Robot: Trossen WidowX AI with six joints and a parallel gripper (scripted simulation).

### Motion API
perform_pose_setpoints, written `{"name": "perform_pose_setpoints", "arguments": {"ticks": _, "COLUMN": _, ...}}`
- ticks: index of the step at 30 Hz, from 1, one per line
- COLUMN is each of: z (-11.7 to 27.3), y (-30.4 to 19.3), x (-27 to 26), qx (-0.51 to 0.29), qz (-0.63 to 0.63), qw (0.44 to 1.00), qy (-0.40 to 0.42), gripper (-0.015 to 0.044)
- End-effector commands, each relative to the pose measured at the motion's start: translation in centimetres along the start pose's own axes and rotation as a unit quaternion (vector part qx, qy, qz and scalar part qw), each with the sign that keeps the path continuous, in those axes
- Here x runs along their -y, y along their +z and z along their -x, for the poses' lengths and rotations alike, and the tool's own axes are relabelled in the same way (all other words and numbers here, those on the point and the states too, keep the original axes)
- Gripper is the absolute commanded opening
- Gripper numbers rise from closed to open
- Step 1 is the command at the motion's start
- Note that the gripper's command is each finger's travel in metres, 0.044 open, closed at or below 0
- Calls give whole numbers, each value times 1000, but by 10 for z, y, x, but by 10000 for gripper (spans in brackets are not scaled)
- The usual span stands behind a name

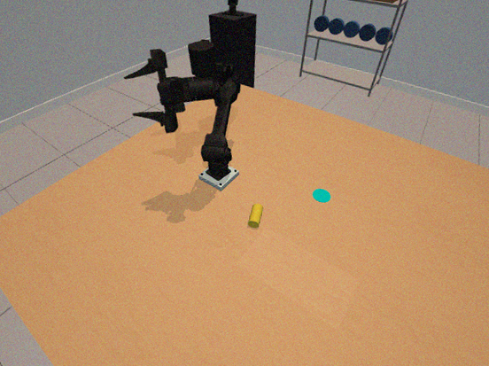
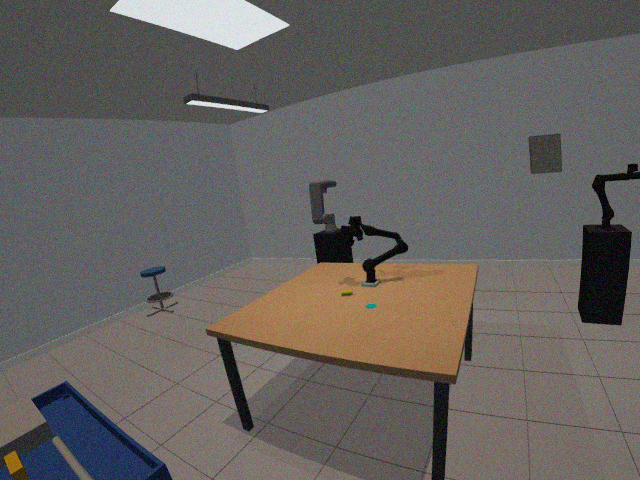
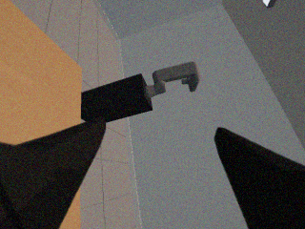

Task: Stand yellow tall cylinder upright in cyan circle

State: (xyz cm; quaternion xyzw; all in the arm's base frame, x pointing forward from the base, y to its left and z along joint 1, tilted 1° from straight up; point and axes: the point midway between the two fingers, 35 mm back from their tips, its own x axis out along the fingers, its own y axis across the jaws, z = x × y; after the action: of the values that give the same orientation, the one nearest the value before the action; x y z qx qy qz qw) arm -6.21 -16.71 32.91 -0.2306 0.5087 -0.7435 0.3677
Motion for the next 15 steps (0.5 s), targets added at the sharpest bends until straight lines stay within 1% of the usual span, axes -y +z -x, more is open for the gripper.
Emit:
{"name": "perform_pose_setpoints", "arguments": {"ticks": 1, "z": 0, "y": 2, "x": -1, "qx": 4, "qz": -1, "qw": 1000, "qy": 3, "gripper": 374}}
{"name": "perform_pose_setpoints", "arguments": {"ticks": 3, "z": 0, "y": 17, "x": -10, "qx": 31, "qz": -9, "qw": 999, "qy": 28, "gripper": 321}}
{"name": "perform_pose_setpoints", "arguments": {"ticks": 4, "z": 1, "y": 28, "x": -17, "qx": 49, "qz": -16, "qw": 997, "qy": 48, "gripper": 309}}
{"name": "perform_pose_setpoints", "arguments": {"ticks": 10, "z": 18, "y": 84, "x": -67, "qx": 131, "qz": -51, "qw": 971, "qy": 191, "gripper": 309}}
{"name": "perform_pose_setpoints", "arguments": {"ticks": 15, "z": 47, "y": 116, "x": -113, "qx": 148, "qz": -72, "qw": 931, "qy": 325, "gripper": 309}}
